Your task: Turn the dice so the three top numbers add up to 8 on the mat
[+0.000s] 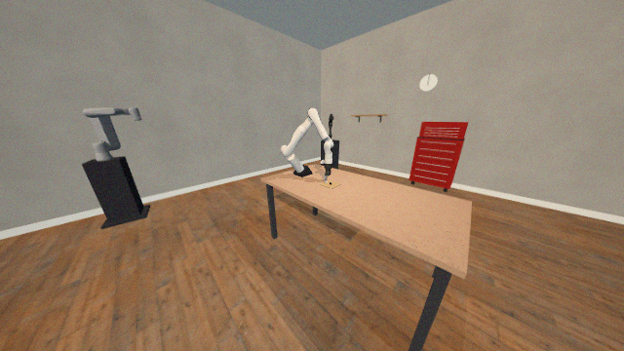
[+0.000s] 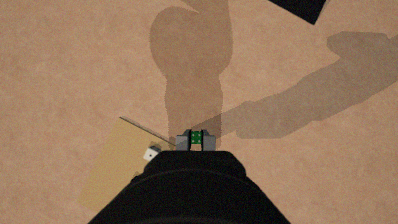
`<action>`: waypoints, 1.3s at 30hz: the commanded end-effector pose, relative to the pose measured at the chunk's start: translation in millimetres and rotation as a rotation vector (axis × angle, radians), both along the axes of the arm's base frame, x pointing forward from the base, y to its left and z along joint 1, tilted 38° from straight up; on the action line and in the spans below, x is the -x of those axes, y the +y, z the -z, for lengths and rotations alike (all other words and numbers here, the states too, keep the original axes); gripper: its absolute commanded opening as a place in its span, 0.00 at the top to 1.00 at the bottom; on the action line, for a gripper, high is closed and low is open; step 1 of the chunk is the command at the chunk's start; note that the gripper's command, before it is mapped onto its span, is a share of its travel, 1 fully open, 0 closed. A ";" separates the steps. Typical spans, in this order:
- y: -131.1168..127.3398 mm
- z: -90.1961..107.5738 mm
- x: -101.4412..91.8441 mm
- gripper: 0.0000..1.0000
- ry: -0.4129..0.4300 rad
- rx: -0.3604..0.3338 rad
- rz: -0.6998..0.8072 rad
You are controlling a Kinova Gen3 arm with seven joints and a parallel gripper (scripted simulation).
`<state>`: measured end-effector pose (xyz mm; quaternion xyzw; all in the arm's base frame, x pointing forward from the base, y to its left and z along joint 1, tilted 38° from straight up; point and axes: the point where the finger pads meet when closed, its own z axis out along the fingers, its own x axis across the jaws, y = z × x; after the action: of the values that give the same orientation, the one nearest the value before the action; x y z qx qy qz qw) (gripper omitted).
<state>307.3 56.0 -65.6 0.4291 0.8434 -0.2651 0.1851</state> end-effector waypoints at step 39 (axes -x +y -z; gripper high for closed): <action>28.9 -38.9 4.2 0.66 -0.002 0.000 0.001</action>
<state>303.3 67.2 -38.7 0.4323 0.8400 -0.2712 0.1843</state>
